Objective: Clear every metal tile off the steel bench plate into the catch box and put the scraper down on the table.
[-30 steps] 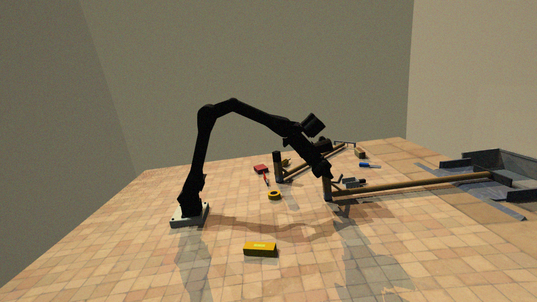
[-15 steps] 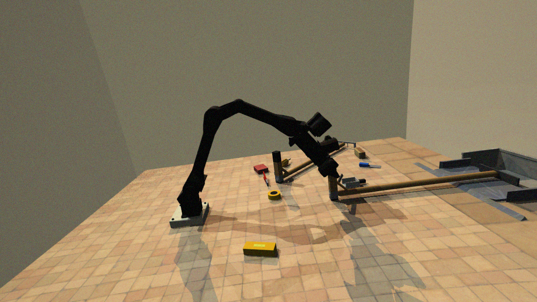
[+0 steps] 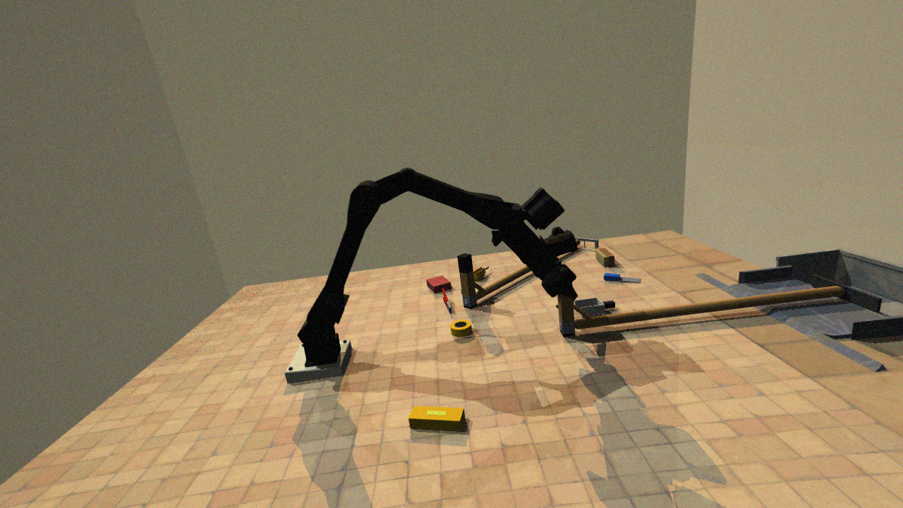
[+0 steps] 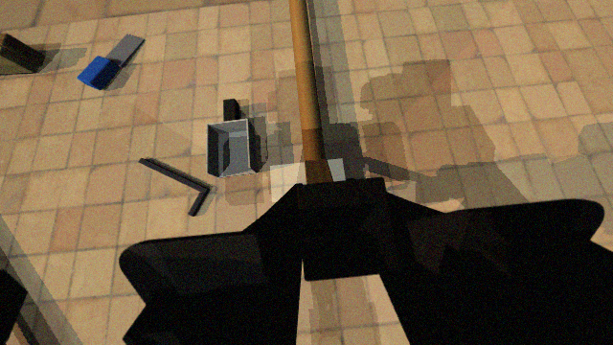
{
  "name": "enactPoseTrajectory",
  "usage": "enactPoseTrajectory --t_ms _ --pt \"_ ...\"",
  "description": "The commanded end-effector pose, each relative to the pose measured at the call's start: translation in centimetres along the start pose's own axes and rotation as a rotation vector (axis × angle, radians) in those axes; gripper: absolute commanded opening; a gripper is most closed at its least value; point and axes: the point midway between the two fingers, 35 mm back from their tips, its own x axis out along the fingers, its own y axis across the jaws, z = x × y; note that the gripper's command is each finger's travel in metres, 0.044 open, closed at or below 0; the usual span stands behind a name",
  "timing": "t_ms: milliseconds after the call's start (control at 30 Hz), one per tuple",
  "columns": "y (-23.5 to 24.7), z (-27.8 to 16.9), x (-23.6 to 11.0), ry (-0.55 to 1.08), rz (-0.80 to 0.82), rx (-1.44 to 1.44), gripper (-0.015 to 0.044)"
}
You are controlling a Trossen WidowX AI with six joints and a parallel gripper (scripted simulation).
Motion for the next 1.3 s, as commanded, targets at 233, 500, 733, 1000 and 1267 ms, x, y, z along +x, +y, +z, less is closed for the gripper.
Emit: enactPoseTrajectory --t_ms 233,500,733,1000,1267 --pt "0.0 0.1 0.0 -0.004 0.000 0.000 0.0000" --pt "0.0 -0.5 -0.9 -0.005 0.000 0.001 0.0000" --pt "0.0 -1.1 -1.8 -0.005 0.000 0.001 0.0000" --pt "0.0 -1.8 -2.8 -0.006 0.000 0.001 0.0000" --pt "0.0 -2.6 -3.7 -0.006 0.000 0.001 0.0000"
